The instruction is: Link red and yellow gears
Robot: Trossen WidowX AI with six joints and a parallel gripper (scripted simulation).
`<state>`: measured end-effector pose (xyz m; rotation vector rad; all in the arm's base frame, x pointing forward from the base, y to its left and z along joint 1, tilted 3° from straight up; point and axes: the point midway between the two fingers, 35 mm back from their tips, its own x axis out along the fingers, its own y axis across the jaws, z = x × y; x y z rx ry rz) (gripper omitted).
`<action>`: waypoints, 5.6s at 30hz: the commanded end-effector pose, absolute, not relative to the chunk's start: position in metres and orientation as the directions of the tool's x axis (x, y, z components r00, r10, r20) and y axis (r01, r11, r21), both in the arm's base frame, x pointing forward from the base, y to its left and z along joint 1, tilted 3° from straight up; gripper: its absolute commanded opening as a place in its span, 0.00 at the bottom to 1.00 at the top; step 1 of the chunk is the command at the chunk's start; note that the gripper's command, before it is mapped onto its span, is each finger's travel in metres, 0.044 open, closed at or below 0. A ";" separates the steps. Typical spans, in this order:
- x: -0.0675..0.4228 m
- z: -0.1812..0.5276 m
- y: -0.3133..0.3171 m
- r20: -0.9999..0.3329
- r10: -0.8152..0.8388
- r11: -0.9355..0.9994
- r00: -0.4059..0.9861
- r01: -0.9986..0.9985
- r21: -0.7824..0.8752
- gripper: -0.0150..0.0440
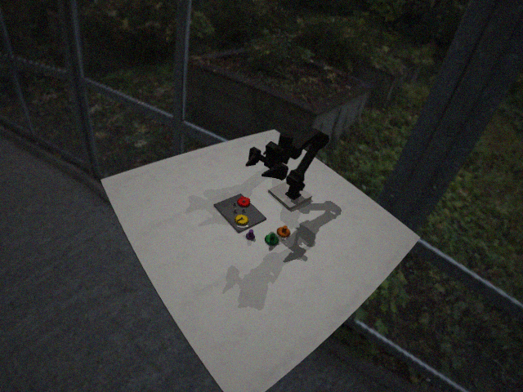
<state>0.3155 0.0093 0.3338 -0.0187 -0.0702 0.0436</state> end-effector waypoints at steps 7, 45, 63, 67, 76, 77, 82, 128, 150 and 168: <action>0.357 0.264 0.047 -0.342 0.125 0.992 0.931 -0.109 0.065 1.00; 0.314 0.080 0.135 -0.997 -0.021 0.995 0.070 -0.100 -0.028 1.00; 0.316 0.057 0.134 -0.997 -0.021 0.995 0.070 -0.100 -0.028 1.00; 0.316 0.057 0.134 -0.997 -0.021 0.995 0.070 -0.100 -0.028 0.91; 0.316 0.057 0.134 -0.997 -0.021 0.995 0.070 -0.100 -0.028 0.51; 0.316 0.057 0.134 -0.997 -0.021 0.995 0.070 -0.100 -0.028 0.47; 0.316 0.057 0.134 -0.997 -0.021 0.995 0.070 -0.100 -0.028 0.31; 0.324 0.136 0.137 -0.997 -0.021 0.995 0.071 -0.100 -0.028 0.25; 0.319 0.180 0.134 -0.997 -0.021 0.995 0.071 -0.100 -0.028 0.25; 0.318 0.198 0.121 -0.997 -0.022 0.995 0.070 -0.100 -0.029 0.25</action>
